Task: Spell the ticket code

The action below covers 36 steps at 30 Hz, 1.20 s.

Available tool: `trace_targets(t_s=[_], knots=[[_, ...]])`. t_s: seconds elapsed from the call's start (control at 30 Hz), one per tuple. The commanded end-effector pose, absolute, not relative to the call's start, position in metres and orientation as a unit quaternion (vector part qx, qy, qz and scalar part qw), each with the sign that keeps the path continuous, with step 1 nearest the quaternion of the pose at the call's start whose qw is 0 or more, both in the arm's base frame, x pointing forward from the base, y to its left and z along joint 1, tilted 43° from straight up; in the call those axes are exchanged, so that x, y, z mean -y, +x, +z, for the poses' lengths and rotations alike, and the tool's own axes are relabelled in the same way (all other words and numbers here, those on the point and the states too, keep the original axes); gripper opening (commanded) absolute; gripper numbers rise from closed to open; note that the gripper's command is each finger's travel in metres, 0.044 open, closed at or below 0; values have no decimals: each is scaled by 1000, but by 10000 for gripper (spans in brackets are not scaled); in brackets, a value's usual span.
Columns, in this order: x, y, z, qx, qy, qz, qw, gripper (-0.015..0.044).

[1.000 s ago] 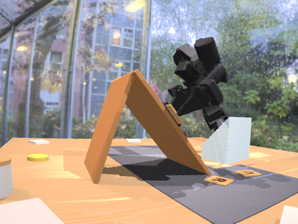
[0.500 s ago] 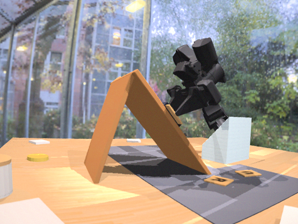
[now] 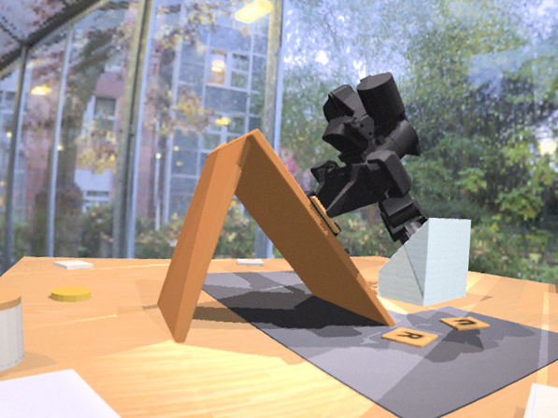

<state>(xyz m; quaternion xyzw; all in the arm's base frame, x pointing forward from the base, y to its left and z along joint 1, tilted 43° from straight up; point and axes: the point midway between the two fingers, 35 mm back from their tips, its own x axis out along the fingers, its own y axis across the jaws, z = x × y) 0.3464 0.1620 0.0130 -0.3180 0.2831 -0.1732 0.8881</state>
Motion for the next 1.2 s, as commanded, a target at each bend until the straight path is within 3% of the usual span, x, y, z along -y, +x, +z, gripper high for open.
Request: trace_targets(t_s=[0.0, 1.17], knots=[[-161, 346, 16, -282, -316, -171, 890, 0], [-147, 344, 31, -283, -317, -171, 889, 0]])
